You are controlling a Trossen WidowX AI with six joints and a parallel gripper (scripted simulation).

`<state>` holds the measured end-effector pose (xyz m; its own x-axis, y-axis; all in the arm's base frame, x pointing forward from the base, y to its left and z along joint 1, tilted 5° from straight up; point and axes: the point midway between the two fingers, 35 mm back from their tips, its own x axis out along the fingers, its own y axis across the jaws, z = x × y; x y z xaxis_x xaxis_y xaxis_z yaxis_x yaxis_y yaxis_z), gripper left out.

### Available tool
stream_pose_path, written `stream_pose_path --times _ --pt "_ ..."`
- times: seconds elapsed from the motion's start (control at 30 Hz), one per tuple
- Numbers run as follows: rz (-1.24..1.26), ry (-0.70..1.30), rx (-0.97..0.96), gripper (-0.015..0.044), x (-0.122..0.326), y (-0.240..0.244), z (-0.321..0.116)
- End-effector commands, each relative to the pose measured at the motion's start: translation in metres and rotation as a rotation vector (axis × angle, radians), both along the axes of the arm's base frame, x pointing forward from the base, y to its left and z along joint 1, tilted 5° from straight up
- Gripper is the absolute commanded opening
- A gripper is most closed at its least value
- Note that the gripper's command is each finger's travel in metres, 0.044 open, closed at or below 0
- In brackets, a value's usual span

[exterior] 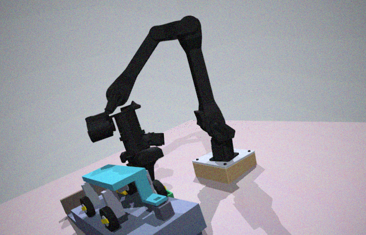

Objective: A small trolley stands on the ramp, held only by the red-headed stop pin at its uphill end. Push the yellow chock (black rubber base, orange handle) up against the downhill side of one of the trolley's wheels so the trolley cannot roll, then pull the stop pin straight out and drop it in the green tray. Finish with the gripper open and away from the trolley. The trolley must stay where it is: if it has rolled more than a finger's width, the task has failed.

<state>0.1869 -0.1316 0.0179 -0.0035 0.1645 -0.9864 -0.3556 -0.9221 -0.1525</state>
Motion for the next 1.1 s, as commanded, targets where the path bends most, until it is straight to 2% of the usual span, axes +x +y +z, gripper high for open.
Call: stream_pose_path --times 0.0,1.07 --pt "0.004 0.003 0.0 0.019 -0.001 -0.002 -0.002" --pt "0.004 0.003 -0.001 0.019 -0.006 -0.015 -0.012"
